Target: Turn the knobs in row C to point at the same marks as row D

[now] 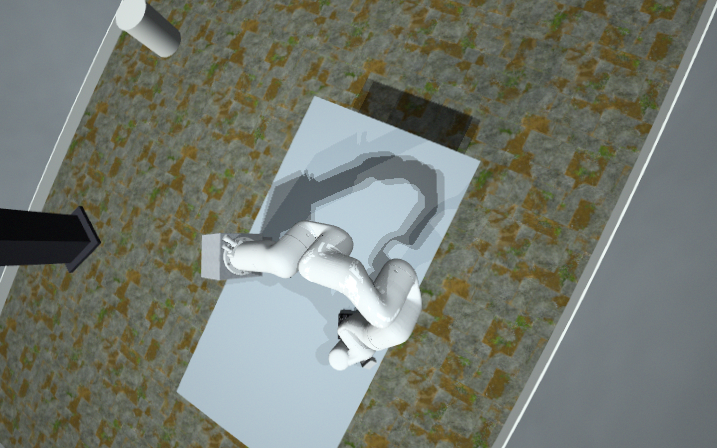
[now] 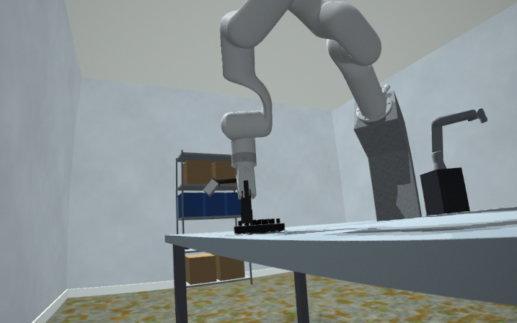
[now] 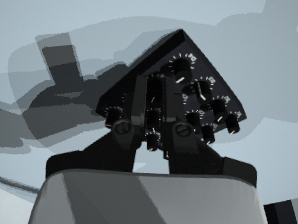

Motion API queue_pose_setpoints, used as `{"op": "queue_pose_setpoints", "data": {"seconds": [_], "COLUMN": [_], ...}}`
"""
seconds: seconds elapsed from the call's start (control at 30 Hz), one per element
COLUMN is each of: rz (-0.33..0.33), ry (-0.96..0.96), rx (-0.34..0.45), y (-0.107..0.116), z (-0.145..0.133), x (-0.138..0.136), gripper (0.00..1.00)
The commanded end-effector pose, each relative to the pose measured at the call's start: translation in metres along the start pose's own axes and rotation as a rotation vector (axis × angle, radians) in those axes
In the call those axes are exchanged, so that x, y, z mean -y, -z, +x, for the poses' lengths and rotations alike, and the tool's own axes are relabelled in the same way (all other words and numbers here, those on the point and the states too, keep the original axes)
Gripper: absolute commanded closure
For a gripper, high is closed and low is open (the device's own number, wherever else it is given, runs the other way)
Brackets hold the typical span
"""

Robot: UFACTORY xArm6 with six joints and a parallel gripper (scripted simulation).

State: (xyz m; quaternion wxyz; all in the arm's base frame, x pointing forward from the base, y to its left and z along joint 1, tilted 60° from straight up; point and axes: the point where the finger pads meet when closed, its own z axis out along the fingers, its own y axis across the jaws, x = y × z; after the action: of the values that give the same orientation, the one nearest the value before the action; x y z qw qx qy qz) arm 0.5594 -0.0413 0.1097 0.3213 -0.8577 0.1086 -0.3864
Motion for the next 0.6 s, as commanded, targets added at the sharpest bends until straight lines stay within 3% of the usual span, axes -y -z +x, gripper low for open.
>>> {"op": "queue_pose_setpoints", "data": {"seconds": [0.0, 0.57], "rz": [-0.002, -0.003], "ry": [-0.146, -0.431], "rx": [0.008, 0.007], "y": [0.0006, 0.0006], "z": [0.0009, 0.0009], "x": [-0.0002, -0.0002], "gripper": [0.92, 0.92]}}
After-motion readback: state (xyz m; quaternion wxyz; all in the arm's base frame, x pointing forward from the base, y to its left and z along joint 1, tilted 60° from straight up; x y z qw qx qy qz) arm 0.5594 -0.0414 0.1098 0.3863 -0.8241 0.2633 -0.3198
